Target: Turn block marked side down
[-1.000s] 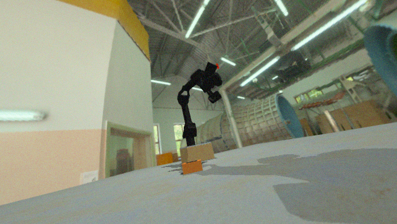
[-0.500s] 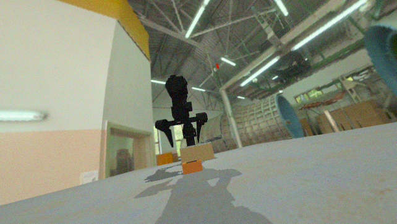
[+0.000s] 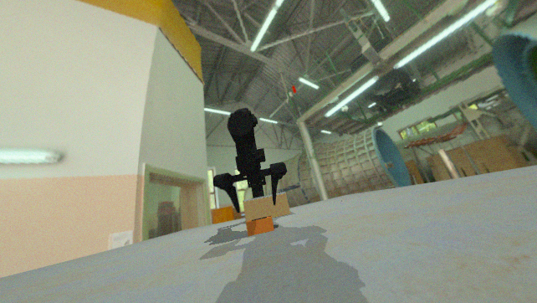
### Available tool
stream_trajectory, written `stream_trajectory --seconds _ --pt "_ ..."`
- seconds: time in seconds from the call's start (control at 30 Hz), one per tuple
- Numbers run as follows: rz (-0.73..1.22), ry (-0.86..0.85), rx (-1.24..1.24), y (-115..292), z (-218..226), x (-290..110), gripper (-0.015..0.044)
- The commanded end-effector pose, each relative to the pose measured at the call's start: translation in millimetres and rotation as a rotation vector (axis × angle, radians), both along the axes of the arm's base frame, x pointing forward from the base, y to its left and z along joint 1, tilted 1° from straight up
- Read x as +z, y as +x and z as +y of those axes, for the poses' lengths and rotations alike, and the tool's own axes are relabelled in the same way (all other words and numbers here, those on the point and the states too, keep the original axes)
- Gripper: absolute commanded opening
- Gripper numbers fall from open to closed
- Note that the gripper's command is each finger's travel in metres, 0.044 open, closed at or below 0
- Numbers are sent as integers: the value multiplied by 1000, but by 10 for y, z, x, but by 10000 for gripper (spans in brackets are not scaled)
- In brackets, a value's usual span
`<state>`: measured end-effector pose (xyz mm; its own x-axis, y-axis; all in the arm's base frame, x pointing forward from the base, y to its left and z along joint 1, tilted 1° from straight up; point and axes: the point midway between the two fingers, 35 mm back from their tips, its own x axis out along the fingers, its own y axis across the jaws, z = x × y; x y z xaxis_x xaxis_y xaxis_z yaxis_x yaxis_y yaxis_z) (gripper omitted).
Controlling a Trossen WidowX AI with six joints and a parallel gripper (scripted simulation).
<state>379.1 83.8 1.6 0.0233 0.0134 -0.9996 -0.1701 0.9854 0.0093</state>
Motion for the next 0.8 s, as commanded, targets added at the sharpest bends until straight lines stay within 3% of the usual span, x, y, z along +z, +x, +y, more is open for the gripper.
stream_trajectory --seconds 0.0,0.77 --pt "-9 6 -3 18 21 -89 440" --pt "-9 6 -3 27 26 -416 440"
